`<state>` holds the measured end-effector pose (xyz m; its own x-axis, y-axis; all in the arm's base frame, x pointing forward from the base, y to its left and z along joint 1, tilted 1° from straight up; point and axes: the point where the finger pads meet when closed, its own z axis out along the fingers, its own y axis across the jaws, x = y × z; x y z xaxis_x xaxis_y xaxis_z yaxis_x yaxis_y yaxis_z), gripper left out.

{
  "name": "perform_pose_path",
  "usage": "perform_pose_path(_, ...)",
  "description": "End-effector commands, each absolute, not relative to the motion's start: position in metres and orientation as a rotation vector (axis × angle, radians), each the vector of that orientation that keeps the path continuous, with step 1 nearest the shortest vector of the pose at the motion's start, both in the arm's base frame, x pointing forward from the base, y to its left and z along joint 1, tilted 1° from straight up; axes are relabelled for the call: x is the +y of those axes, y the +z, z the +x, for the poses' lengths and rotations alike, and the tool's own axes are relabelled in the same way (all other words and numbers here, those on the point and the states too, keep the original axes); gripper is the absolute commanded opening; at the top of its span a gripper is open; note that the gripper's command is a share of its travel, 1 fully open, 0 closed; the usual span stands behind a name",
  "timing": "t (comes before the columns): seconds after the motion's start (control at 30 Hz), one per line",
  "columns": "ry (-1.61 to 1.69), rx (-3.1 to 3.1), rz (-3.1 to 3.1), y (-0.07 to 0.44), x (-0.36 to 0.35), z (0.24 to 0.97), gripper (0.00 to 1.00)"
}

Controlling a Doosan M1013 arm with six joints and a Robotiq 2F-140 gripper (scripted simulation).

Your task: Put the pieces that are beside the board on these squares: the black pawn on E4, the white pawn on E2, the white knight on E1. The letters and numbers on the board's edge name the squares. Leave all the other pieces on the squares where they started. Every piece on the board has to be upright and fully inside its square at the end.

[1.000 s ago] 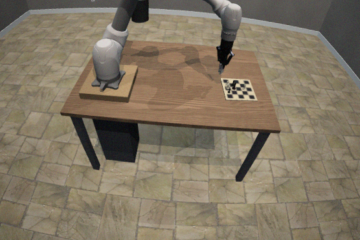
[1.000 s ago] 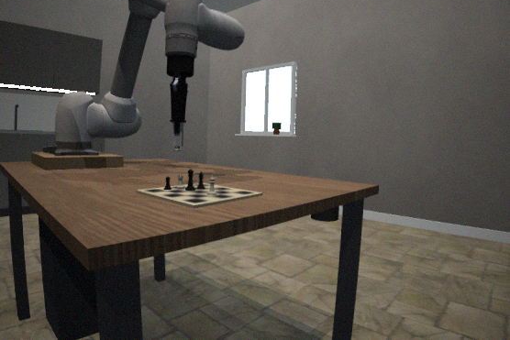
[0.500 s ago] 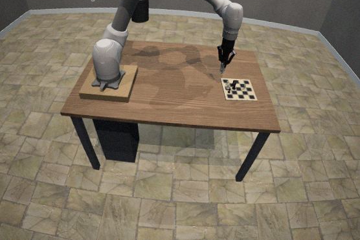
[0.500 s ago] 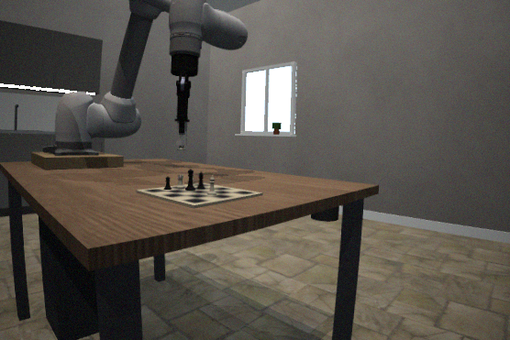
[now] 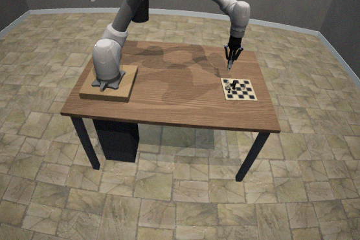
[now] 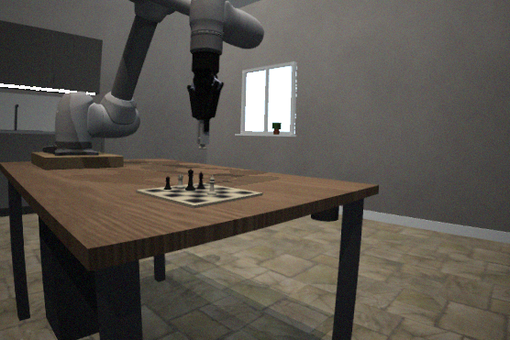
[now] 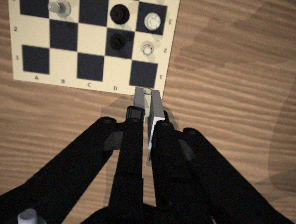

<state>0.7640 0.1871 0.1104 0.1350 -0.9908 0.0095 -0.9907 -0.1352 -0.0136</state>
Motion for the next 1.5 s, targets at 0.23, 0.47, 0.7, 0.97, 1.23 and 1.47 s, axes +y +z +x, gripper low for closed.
perform_pose_path(0.23,-0.014,2.050,-2.373,0.110,0.187,0.764,0.00)
perform_pose_path(0.47,-0.013,2.041,-2.380,0.100,0.187,0.764,0.00)
perform_pose_path(0.7,-0.013,2.041,-2.380,0.080,0.187,0.765,0.00)
perform_pose_path(0.97,-0.013,2.041,-2.380,0.041,0.187,0.766,0.00)
perform_pose_path(1.23,-0.013,2.041,-2.380,0.019,0.187,0.766,0.00)
perform_pose_path(1.47,-0.013,2.041,-2.380,0.015,0.187,0.766,0.00)
